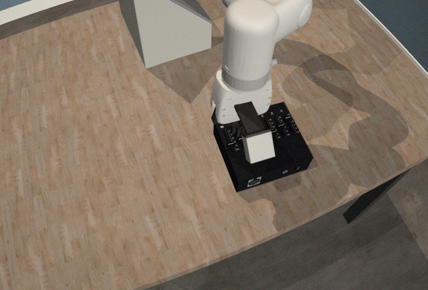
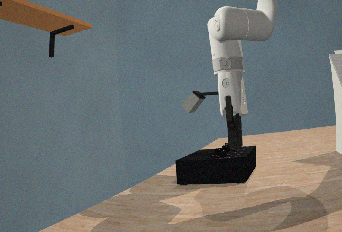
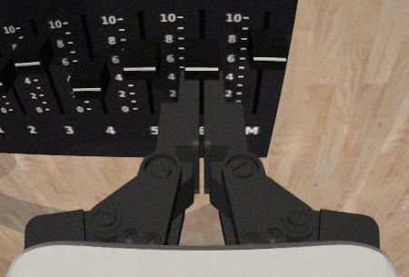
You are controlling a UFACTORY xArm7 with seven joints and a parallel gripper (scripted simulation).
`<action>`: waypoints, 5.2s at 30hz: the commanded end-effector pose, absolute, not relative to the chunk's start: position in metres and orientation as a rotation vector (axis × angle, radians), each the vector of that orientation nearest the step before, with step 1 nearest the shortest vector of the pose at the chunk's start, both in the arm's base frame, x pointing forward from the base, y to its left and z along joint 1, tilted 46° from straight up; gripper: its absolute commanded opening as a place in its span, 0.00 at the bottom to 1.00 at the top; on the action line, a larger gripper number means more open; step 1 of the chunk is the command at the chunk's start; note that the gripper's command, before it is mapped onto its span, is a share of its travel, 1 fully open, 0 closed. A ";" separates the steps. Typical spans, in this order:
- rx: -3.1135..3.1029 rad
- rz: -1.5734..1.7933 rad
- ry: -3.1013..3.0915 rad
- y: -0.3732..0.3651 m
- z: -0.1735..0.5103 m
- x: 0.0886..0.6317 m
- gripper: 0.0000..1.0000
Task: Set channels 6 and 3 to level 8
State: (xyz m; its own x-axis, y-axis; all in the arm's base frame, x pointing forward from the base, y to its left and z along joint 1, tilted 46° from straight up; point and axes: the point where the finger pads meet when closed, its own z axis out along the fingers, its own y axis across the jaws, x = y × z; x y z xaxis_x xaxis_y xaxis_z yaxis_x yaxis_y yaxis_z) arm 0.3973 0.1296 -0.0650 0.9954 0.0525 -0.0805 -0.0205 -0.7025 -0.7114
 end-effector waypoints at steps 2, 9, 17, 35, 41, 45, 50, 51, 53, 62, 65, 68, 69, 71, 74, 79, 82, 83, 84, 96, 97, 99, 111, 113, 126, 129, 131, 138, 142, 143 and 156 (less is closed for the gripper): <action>-2.349 0.116 -0.020 0.128 -0.065 0.401 0.00; -2.349 0.116 -0.020 0.128 -0.065 0.402 0.00; -2.349 0.116 -0.020 0.128 -0.065 0.403 0.00; -2.349 0.116 -0.020 0.128 -0.065 0.403 0.00; -2.349 0.116 -0.020 0.128 -0.065 0.403 0.00; -2.349 0.116 -0.020 0.128 -0.065 0.403 0.00; -2.349 0.116 -0.020 0.128 -0.065 0.403 0.00; -2.349 0.116 -0.020 0.128 -0.065 0.403 0.00; -2.349 0.116 -0.020 0.128 -0.065 0.402 0.00; -2.349 0.116 -0.020 0.128 -0.065 0.398 0.00; -2.349 0.116 -0.020 0.128 -0.065 0.398 0.00; -2.349 0.116 -0.020 0.128 -0.065 0.397 0.00; -2.349 0.116 -0.020 0.128 -0.064 0.397 0.00; -2.349 0.116 -0.020 0.127 -0.064 0.398 0.00; -2.349 0.116 -0.020 0.123 -0.060 0.398 0.00; -2.349 0.116 -0.020 0.118 -0.055 0.399 0.00; -2.349 0.116 -0.020 0.111 -0.048 0.400 0.00; -2.349 0.116 -0.020 0.109 -0.046 0.400 0.00; -2.349 0.116 -0.020 0.107 -0.044 0.400 0.00; -2.349 0.116 -0.020 0.099 -0.037 0.401 0.00; -2.349 0.116 -0.020 0.099 -0.037 0.401 0.00; -2.349 0.116 -0.020 0.099 -0.037 0.401 0.00; -2.349 0.116 -0.020 0.097 -0.035 0.401 1.00; -2.349 0.116 -0.020 0.094 -0.032 0.402 1.00; -2.349 0.116 -0.020 0.055 0.007 0.407 1.00; -2.349 0.116 -0.020 0.052 0.010 0.407 1.00; -2.349 0.116 -0.020 0.048 0.014 0.408 1.00; -2.349 0.116 -0.020 0.043 0.019 0.408 1.00; -2.349 0.116 -0.020 0.043 0.019 0.408 1.00; -2.349 0.116 -0.020 0.043 0.019 0.408 1.00; -2.349 0.116 -0.020 0.043 0.019 0.408 1.00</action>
State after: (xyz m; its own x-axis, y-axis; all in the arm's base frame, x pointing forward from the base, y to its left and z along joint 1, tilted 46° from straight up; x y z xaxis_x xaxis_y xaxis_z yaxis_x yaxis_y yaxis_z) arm 0.4069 0.0450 0.0185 0.9953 0.0527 -0.0806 -0.0204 -0.7024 -0.7115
